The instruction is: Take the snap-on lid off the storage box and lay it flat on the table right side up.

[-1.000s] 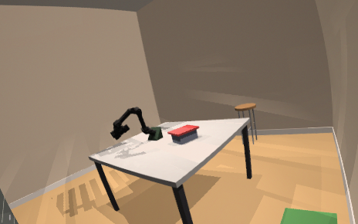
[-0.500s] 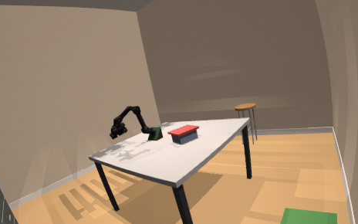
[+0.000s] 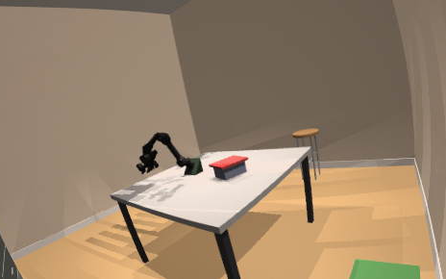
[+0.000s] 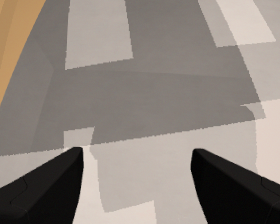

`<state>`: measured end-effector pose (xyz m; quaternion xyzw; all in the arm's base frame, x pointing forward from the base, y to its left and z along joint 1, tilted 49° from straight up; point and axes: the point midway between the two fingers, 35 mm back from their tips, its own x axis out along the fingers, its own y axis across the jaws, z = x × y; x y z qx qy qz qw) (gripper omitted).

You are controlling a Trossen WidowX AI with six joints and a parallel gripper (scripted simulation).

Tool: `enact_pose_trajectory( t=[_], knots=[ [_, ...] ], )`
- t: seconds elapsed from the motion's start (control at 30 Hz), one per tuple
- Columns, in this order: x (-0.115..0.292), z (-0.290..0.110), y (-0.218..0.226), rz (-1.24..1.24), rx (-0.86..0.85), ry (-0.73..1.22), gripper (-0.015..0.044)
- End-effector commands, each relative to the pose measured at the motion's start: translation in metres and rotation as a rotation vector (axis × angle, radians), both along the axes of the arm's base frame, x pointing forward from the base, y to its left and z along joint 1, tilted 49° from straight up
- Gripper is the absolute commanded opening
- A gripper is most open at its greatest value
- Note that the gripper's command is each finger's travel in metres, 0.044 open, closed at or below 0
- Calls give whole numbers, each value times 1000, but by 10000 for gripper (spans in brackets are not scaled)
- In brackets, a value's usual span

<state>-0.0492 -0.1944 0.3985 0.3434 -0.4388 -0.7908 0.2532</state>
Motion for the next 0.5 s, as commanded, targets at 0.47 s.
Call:
enact_pose_trajectory(
  t=[0.47],
  knots=[
    [118, 25, -10, 400, -199, -142, 235]
  ],
)
